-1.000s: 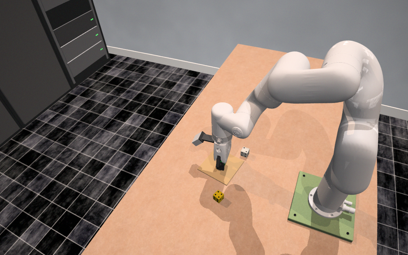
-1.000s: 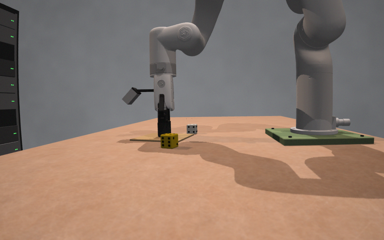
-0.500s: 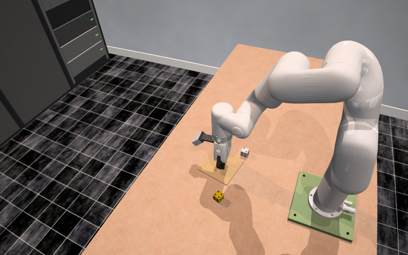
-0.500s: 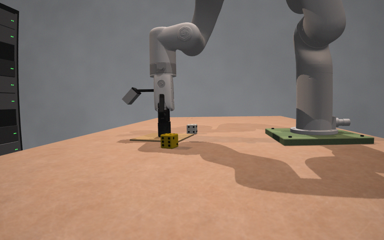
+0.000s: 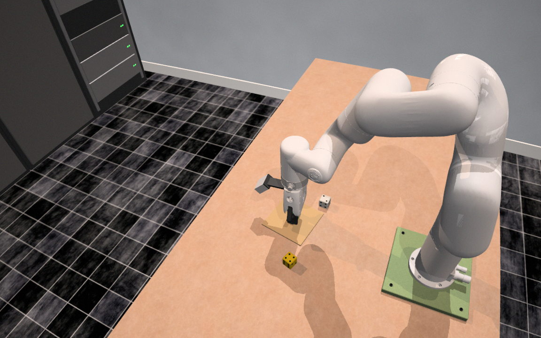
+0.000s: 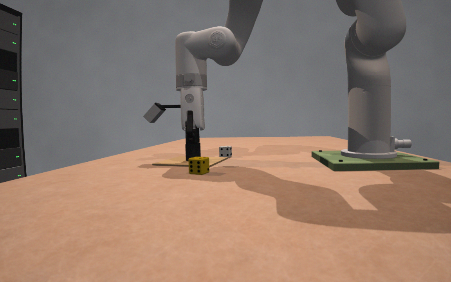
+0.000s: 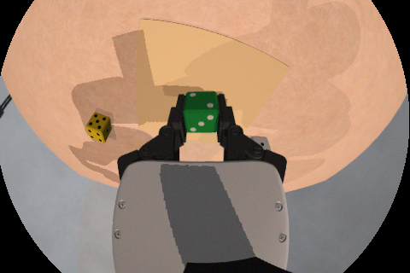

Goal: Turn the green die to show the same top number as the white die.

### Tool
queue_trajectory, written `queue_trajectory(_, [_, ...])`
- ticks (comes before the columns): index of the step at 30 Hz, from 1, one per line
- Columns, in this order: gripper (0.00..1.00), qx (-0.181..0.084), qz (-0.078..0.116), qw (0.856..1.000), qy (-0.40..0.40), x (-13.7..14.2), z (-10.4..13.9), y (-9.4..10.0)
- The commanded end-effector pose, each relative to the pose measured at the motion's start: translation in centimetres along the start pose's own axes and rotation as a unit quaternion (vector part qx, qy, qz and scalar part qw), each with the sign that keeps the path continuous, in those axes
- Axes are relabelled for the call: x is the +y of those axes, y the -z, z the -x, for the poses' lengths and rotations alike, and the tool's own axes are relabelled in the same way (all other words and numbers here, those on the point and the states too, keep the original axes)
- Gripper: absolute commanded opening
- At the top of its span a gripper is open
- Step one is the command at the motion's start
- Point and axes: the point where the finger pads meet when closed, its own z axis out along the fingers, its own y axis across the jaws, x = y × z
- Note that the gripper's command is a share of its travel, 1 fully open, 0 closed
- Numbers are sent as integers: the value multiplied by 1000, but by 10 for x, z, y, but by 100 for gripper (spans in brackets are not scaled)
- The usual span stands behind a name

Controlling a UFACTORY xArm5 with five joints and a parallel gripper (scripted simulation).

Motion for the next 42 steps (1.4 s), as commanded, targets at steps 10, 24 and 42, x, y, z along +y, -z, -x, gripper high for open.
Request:
queue_trajectory(10, [27,2,0,1000,0,0,-1,1])
queue_trajectory(24, [27,2,0,1000,0,0,-1,73])
queue_trajectory(42, [27,2,0,1000,0,0,-1,100])
